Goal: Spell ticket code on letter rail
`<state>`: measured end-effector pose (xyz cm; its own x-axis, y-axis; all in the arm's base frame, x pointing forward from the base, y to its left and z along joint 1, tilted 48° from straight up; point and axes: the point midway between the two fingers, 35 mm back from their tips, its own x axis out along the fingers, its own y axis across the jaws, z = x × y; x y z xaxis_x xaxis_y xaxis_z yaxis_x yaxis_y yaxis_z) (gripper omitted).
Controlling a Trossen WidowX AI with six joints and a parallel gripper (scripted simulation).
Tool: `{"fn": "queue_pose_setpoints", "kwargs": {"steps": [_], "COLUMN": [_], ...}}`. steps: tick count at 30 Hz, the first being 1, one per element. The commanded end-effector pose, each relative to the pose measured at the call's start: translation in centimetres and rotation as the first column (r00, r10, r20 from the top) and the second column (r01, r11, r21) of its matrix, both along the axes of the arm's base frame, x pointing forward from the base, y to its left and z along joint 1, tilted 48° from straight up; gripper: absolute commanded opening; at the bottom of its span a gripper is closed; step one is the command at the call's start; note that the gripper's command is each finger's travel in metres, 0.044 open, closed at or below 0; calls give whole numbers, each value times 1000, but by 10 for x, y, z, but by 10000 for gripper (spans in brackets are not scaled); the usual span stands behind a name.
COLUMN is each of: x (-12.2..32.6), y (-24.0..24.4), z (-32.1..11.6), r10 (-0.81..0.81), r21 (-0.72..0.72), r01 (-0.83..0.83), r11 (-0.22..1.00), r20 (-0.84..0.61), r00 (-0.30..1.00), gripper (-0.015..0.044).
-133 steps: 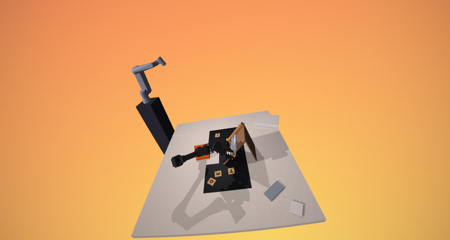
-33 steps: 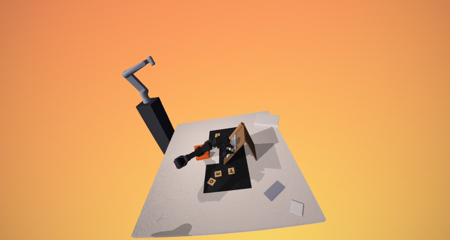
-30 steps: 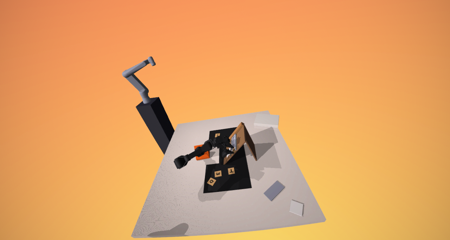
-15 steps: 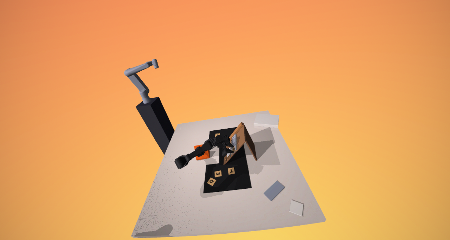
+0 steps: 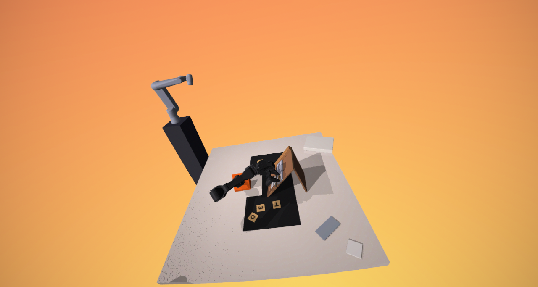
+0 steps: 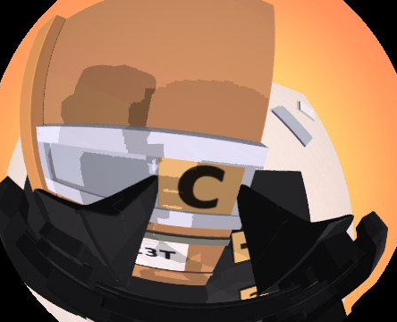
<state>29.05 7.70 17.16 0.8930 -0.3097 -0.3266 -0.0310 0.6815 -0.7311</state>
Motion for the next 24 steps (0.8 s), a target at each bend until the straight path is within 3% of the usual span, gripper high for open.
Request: {"fn": "queue_pose_setpoints", "kwargs": {"steps": [1, 24], "x": [0, -1], "y": [3, 12], "z": [-2, -13], "r10": [-2, -2], "r21": [4, 4], "r01": [2, 2], "r11": [1000, 1000], "r20": [3, 3], "r00": [1000, 1000], "gripper": [0, 0]}}
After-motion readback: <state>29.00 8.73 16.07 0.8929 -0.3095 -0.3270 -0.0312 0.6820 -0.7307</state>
